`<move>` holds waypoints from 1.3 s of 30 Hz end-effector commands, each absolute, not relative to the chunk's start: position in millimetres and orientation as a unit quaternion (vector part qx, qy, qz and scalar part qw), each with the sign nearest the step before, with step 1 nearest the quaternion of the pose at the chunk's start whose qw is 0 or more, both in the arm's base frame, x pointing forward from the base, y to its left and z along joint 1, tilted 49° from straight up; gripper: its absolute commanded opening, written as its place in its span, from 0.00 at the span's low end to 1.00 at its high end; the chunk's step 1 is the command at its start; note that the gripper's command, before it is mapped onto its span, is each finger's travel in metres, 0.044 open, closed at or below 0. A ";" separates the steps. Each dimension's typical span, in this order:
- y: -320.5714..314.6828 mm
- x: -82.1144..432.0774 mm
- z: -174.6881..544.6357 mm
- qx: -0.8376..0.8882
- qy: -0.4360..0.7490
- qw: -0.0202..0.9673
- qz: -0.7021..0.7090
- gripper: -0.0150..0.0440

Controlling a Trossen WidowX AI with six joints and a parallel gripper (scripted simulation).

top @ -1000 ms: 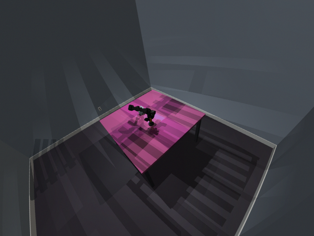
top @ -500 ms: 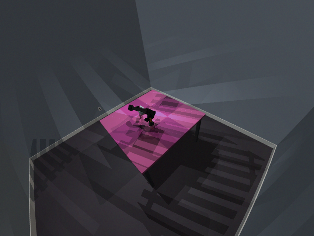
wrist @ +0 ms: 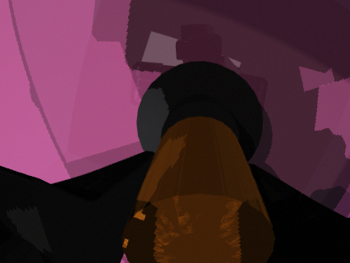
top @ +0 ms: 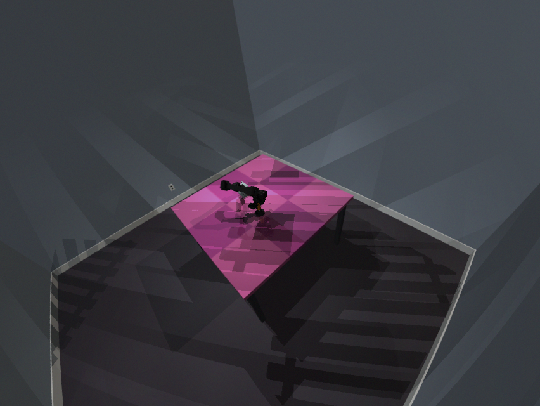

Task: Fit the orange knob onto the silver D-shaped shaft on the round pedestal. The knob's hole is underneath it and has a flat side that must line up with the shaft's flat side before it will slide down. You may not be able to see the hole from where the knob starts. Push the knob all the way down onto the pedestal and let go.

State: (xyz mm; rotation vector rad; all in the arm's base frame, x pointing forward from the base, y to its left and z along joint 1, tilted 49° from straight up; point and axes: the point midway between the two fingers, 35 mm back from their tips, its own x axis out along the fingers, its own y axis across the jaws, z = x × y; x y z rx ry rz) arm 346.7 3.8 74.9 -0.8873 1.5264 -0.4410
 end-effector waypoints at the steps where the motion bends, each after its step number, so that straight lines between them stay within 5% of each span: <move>1: 6.8 348.5 77.5 -0.386 0.660 0.615 -0.191 0.25; 39: 3.0 348.5 74.4 -0.448 0.677 0.572 -0.121 0.25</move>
